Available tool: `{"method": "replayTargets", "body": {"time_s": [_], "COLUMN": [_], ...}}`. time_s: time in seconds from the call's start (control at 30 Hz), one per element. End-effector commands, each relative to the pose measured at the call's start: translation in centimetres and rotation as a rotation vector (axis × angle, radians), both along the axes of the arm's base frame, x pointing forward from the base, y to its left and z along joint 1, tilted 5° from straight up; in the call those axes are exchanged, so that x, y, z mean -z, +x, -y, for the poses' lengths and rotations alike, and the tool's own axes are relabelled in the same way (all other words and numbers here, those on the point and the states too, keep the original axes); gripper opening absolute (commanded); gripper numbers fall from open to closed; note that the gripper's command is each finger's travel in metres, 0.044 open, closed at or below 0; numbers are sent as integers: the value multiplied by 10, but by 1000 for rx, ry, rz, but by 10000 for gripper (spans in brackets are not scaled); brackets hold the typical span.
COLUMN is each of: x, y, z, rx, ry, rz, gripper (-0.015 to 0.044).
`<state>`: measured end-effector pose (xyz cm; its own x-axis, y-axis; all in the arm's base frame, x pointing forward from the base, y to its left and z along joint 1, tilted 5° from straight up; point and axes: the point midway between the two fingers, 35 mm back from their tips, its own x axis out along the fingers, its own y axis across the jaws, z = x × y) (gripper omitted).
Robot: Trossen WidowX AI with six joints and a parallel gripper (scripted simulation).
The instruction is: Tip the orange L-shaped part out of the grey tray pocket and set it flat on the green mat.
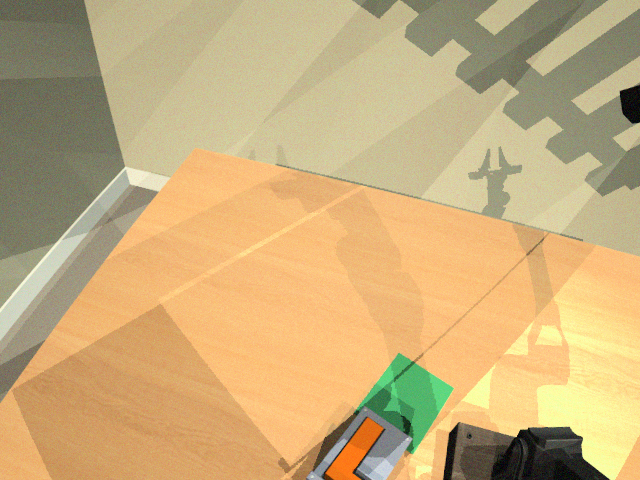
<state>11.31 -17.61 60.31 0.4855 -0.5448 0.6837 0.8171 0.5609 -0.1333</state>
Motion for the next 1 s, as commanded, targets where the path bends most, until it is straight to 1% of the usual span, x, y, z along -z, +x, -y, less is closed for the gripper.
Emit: {"method": "replayTargets", "body": {"time_s": [0.0,0.1,0.17,0.23,0.4,0.53,0.63,0.73,0.83,0.97], "x": [42,82,107,140,224,292,341,386,423,460], "y": [54,106,136,169,231,258,260,246,219,167], "z": [28,33,25,15,-35,-95,-146,-197,-243,-289], "rx": [-180,-323,-417,-495,-637,-691,-688,-640,-546,-347], "ry": [234,427,543,677,977,1186,1316,1411,1464,1454], "rz": [-66,-153,-195,-280,-530,-785,-1008,-1248,-1497,-1820], "gripper": [180,180,180,180,180,180,180,180,180,180]}}
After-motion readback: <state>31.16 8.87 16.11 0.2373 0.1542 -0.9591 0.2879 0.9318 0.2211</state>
